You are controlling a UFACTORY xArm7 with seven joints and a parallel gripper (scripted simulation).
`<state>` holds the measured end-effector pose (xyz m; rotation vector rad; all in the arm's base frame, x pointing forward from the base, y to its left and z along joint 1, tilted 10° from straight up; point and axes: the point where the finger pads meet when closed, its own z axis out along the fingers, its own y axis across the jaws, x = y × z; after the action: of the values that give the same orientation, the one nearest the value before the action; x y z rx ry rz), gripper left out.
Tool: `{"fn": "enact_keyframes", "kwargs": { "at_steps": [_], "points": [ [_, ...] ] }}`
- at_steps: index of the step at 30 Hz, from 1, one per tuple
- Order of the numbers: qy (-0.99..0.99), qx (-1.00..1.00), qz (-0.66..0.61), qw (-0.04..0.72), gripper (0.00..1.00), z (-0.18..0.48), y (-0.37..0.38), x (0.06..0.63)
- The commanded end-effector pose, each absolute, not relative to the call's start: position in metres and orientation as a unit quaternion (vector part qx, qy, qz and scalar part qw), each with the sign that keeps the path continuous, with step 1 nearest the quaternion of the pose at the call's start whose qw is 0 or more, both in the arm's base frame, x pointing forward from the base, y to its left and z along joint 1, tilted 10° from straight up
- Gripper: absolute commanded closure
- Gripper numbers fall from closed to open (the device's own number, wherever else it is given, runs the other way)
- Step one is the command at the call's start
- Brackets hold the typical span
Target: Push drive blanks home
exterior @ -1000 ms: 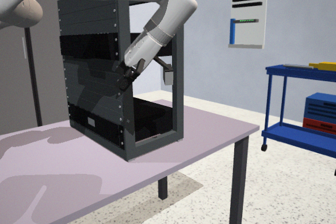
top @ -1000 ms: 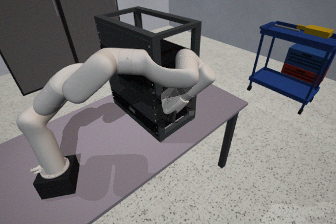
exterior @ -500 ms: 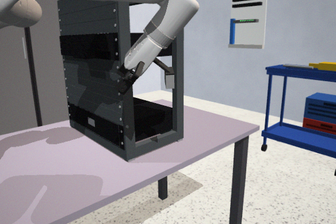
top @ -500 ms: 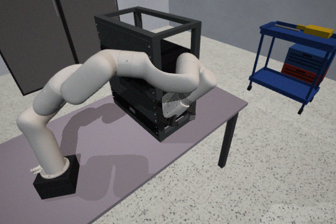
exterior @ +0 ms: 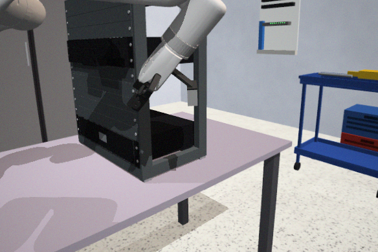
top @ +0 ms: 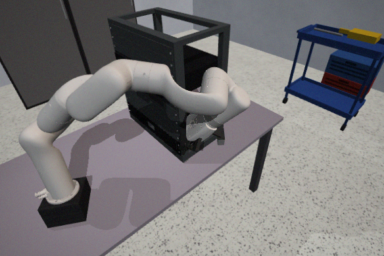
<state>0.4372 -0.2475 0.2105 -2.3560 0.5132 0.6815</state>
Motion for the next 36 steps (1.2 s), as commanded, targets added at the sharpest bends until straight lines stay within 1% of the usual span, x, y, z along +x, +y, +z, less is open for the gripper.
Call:
{"fn": "enact_keyframes", "kwargs": {
  "at_steps": [1, 21, 36],
  "points": [
    [0.206, -0.891, 0.255, 0.314, 0.0, 0.209, -0.253, 0.435],
    [0.28, -0.867, 0.25, 0.329, 0.0, 0.19, -0.286, 0.417],
    [0.37, -0.829, 0.24, 0.345, 0.0, 0.166, -0.325, 0.39]
  ]
}}
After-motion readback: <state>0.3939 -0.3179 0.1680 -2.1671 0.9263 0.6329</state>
